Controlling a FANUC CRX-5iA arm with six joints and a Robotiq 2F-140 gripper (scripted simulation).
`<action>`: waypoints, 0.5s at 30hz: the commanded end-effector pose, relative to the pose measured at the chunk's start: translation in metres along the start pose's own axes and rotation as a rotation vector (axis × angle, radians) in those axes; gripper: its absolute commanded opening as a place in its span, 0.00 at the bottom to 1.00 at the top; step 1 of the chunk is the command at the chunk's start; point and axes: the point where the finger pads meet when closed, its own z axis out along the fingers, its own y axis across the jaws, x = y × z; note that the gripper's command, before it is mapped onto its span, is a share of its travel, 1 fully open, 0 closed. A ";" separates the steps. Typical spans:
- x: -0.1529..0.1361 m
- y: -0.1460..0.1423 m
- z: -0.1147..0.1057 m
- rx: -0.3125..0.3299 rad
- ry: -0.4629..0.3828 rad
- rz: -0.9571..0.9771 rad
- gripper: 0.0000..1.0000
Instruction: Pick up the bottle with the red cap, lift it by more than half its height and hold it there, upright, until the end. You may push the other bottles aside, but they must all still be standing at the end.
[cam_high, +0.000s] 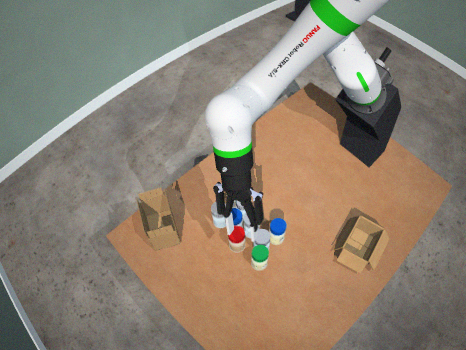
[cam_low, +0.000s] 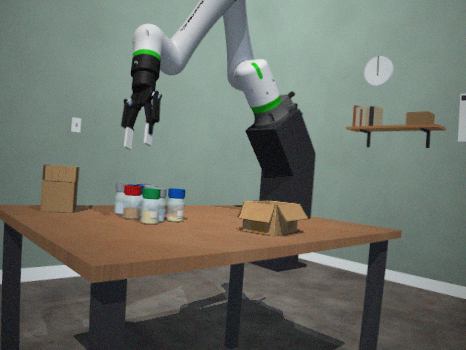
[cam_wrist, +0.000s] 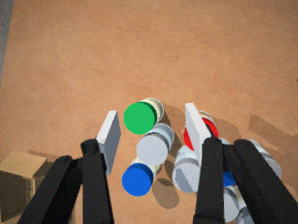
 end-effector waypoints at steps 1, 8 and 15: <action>0.003 -0.001 -0.002 -0.003 -0.025 0.028 0.51; 0.002 0.000 -0.003 -0.007 -0.030 0.037 0.51; 0.001 0.003 -0.009 -0.038 -0.082 0.111 0.51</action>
